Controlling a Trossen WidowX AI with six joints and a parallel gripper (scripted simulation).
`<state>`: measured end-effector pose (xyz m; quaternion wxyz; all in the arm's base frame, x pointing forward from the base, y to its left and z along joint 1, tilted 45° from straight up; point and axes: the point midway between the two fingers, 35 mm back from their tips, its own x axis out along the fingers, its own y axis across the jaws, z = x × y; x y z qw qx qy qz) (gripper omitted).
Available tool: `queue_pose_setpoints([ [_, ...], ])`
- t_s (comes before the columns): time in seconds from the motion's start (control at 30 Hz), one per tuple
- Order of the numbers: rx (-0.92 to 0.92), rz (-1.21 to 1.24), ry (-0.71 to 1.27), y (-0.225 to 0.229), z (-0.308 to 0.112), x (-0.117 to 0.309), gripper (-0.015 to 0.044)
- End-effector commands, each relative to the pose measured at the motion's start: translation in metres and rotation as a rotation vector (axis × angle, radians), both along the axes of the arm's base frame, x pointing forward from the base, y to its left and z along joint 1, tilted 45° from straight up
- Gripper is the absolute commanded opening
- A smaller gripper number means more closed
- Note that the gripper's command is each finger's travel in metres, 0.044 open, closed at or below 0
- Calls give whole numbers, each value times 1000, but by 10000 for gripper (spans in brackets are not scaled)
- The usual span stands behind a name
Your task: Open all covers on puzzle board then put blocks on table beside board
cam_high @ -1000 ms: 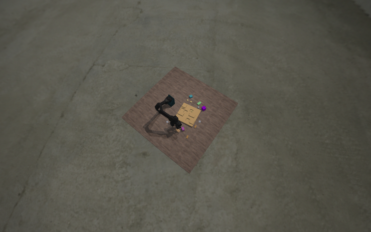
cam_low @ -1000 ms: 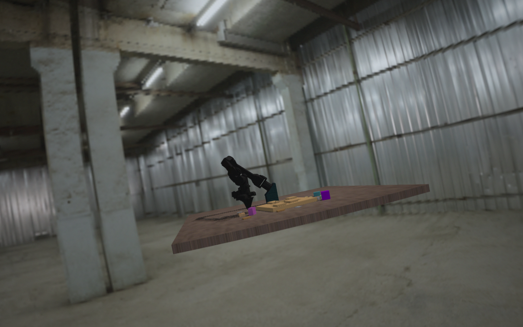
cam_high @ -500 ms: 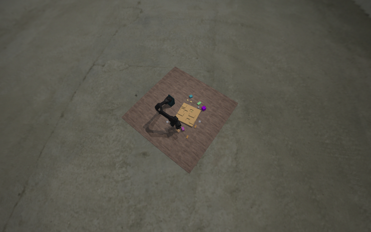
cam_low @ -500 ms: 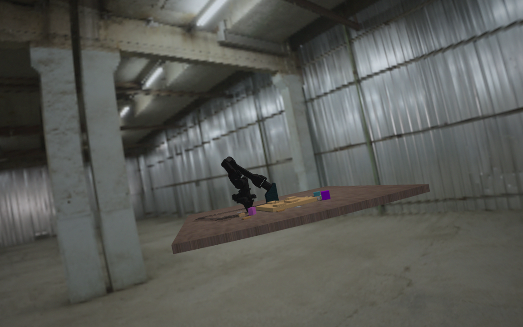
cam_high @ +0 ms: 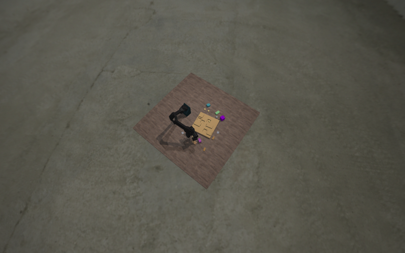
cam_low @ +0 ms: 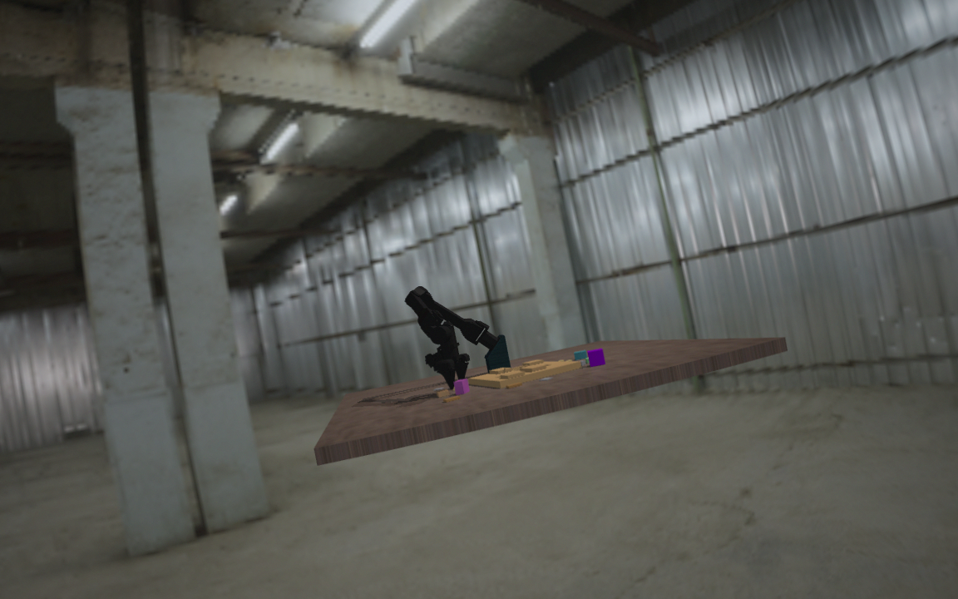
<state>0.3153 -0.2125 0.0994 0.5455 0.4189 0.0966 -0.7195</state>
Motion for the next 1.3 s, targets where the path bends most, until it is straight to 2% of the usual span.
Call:
queue_pose_setpoints([
  [0.0,-4,5,-12,9,11,4,440],
  [0.67,-2,8,-10,49,50,5,440],
  [1.03,27,68,37,82,17,27,151],
  [1.2,44,204,165,100,0,36,20],
  [1.27,51,265,222,108,-8,40,0],
])
